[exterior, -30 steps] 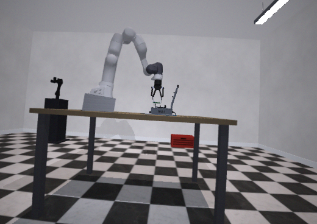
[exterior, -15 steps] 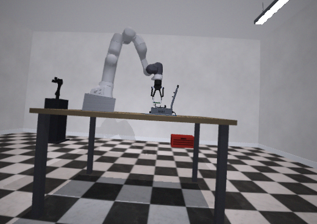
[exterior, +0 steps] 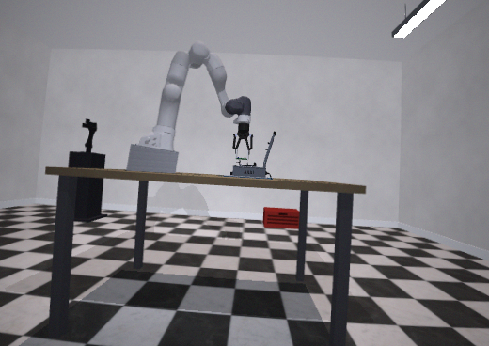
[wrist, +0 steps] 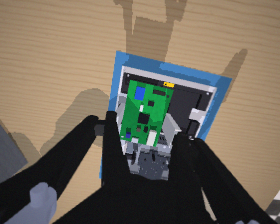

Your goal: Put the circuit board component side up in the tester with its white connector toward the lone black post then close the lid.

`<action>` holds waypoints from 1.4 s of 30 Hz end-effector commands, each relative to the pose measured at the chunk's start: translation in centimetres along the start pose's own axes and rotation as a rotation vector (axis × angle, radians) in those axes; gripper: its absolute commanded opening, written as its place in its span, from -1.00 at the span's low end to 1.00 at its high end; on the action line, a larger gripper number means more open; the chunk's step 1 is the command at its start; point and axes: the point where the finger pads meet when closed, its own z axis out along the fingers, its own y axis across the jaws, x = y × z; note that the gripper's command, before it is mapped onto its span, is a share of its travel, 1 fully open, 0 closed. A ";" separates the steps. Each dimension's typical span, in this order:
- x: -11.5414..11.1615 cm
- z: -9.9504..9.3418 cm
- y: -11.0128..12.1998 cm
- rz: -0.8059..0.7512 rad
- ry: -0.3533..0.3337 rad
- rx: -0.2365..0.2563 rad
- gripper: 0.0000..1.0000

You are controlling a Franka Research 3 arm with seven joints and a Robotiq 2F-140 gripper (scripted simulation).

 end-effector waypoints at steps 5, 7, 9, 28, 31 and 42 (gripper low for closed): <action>-0.1 0.0 -0.1 0.037 0.000 0.002 -0.09; -0.1 0.0 -0.1 0.047 -0.001 0.002 -0.09; -0.1 0.0 -0.1 0.059 -0.001 0.002 -0.09; -0.1 0.0 -0.1 0.216 -0.001 0.002 -0.09; -0.1 0.0 -0.1 0.254 -0.001 0.002 -0.09; -0.1 0.0 -0.1 0.390 -0.001 0.002 -0.09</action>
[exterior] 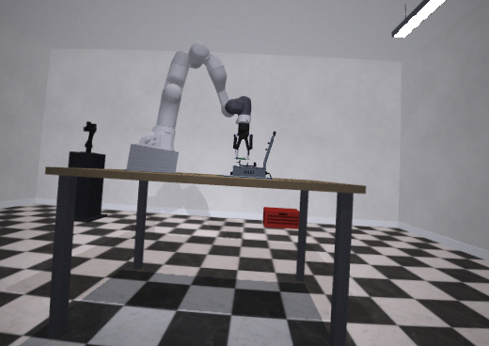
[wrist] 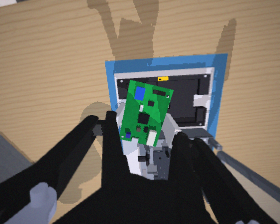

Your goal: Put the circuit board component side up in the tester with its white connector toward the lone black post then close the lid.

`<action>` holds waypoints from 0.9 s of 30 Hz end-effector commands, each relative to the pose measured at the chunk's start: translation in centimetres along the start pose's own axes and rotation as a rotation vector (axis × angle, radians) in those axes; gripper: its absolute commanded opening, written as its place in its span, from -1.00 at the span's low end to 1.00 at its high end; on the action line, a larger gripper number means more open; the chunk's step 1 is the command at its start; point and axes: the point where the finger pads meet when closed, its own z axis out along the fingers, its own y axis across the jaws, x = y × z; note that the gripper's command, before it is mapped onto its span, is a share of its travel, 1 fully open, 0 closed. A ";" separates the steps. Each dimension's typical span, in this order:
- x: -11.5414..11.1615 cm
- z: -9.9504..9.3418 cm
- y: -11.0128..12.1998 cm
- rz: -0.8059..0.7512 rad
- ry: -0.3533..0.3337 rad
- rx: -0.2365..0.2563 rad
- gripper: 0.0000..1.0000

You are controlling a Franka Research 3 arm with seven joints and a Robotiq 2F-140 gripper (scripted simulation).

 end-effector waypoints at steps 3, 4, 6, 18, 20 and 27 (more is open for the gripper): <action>-0.1 0.0 -0.1 0.166 -0.007 -0.005 -0.09; -0.1 0.0 -0.1 0.184 -0.007 -0.005 -0.09; -0.1 0.0 -0.1 0.221 -0.007 -0.005 -0.09; -0.1 0.0 -0.1 0.423 -0.006 -0.006 -0.09; -0.1 0.0 -0.1 0.467 -0.006 -0.006 -0.09; -0.1 0.0 -0.1 0.581 -0.006 -0.006 -0.09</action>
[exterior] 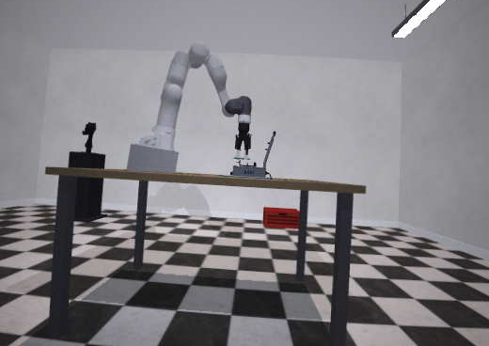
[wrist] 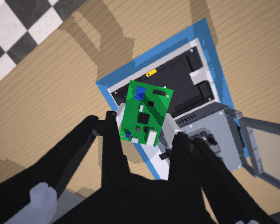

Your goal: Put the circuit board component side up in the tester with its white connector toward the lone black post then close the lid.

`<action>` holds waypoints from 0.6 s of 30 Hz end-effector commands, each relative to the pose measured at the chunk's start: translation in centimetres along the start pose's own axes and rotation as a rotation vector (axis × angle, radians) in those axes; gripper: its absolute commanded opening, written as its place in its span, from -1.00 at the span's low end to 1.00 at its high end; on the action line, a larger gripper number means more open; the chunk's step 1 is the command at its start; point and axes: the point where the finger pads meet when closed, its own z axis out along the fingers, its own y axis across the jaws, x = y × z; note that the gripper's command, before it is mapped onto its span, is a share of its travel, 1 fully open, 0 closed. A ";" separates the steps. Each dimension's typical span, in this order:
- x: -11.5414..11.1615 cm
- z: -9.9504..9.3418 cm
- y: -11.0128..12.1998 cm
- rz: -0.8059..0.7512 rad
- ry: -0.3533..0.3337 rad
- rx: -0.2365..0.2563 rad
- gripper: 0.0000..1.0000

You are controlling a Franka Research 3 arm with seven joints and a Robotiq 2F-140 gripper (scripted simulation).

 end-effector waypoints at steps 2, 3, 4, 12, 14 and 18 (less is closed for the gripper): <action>0.0 0.0 0.0 0.197 -0.009 -0.023 -0.09; 0.0 0.0 0.0 0.221 -0.008 -0.023 -0.09; 0.0 0.0 0.0 0.246 -0.008 -0.023 -0.09; 0.0 0.0 0.0 0.445 -0.006 -0.024 -0.09; 0.0 0.0 0.0 0.497 -0.005 -0.024 -0.09; 0.0 0.0 0.0 0.549 -0.005 -0.024 -0.09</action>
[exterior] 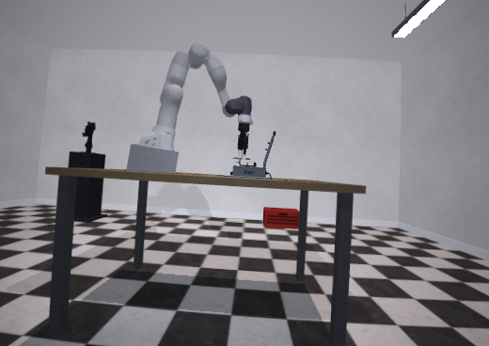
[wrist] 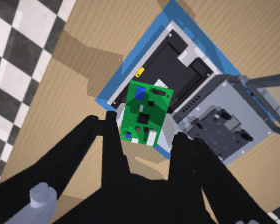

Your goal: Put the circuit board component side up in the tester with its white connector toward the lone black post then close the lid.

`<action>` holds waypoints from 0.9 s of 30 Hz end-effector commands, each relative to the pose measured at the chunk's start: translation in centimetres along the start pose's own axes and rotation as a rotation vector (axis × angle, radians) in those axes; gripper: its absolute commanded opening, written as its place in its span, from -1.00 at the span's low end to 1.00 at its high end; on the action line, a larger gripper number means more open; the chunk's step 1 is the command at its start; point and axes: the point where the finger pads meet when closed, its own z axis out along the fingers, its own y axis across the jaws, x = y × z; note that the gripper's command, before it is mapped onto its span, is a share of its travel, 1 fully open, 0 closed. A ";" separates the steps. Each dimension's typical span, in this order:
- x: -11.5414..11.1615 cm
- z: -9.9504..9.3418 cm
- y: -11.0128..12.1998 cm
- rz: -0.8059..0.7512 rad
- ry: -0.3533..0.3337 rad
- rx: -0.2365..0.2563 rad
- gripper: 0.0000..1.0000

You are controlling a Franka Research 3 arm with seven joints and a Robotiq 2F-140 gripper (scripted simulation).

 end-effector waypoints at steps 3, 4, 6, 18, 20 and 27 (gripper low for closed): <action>0.0 0.0 0.0 0.262 0.002 -0.034 -0.09; 0.0 0.0 0.0 0.288 0.002 -0.034 -0.09; 0.0 0.0 0.0 0.341 0.003 -0.034 -0.09; 0.0 0.0 0.0 0.607 0.008 -0.034 -0.09; 0.0 0.0 0.0 0.660 0.009 -0.034 -0.09; 0.0 0.0 0.0 0.844 0.012 -0.033 -0.09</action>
